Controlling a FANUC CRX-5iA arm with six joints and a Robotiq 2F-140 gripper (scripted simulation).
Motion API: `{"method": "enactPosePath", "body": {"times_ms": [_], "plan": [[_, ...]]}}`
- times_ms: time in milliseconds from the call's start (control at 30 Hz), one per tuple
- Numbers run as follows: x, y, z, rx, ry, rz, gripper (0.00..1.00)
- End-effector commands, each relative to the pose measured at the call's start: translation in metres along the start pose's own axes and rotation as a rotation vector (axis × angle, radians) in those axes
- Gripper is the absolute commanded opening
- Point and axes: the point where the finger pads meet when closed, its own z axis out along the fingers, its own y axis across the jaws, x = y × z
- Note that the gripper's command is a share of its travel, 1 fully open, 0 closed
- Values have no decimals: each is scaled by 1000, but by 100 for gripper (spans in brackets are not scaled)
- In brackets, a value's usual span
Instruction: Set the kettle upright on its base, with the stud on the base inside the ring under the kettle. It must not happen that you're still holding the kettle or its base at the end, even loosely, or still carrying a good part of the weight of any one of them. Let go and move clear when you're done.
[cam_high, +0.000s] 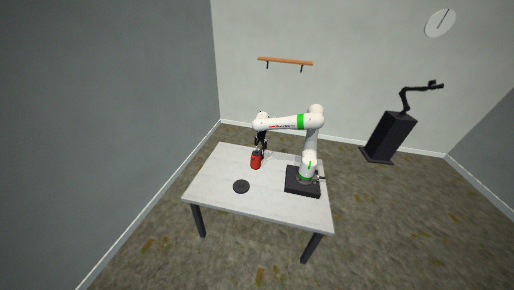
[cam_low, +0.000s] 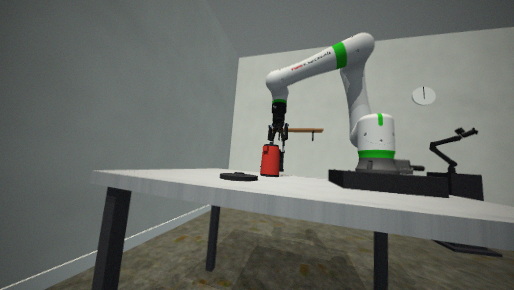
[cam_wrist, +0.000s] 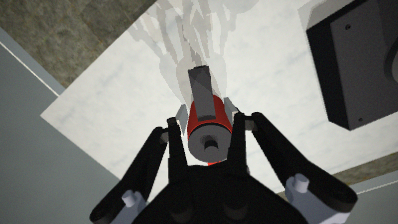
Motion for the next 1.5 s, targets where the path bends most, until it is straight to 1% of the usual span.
{"method": "enactPosePath", "body": {"times_ms": [0, 200, 367, 1467], "plan": [[0, 0, 6, 1, 0, 0, 47], [0, 0, 19, 1, 0, 0, 47], [0, 0, 24, 1, 0, 0, 47], [0, 0, 25, 1, 0, 0, 47]]}}
